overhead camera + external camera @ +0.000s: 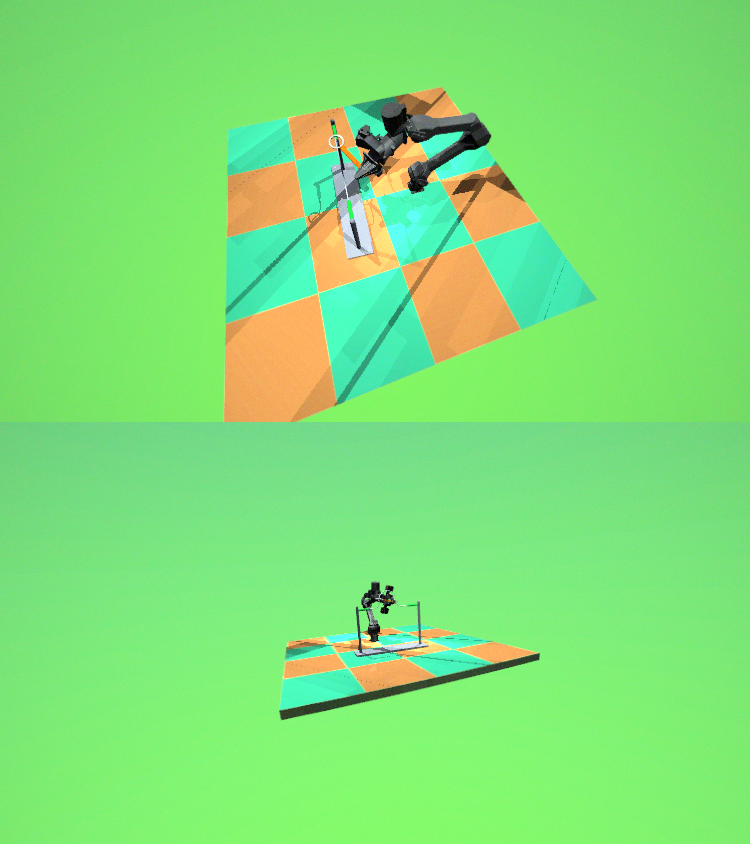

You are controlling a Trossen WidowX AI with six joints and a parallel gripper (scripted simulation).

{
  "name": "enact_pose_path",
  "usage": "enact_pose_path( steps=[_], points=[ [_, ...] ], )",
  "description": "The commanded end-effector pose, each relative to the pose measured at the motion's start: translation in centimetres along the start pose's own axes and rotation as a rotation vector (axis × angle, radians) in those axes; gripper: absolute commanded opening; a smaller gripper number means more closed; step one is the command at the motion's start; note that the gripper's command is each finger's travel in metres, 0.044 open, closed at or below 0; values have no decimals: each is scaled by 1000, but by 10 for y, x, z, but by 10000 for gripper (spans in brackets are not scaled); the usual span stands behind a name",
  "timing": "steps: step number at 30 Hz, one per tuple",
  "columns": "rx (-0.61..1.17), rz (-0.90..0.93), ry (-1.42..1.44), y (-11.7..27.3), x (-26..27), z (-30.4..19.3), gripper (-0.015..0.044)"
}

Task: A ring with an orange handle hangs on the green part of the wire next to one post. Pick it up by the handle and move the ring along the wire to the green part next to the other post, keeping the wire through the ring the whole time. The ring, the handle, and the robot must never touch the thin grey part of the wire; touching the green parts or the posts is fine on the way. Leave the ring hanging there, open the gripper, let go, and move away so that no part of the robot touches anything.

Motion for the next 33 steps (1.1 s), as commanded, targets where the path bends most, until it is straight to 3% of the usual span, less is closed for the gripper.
enact_pose_path(
  steps=[1,33],
  points=[
    [-4,-29,49,0,3,0,-150],
    [-30,-331,439,-1,-6,0,-150]
  ],
)
Point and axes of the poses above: the point midway between the two fingers, 35 mm back from their tips, its own y axis back along the fingers, its own x axis across the jaws, z = x × y, the point moved 6 cm from there along y, back along the fingers, and after that the axes turned 3 degrees about y, right-handed, at the moved point
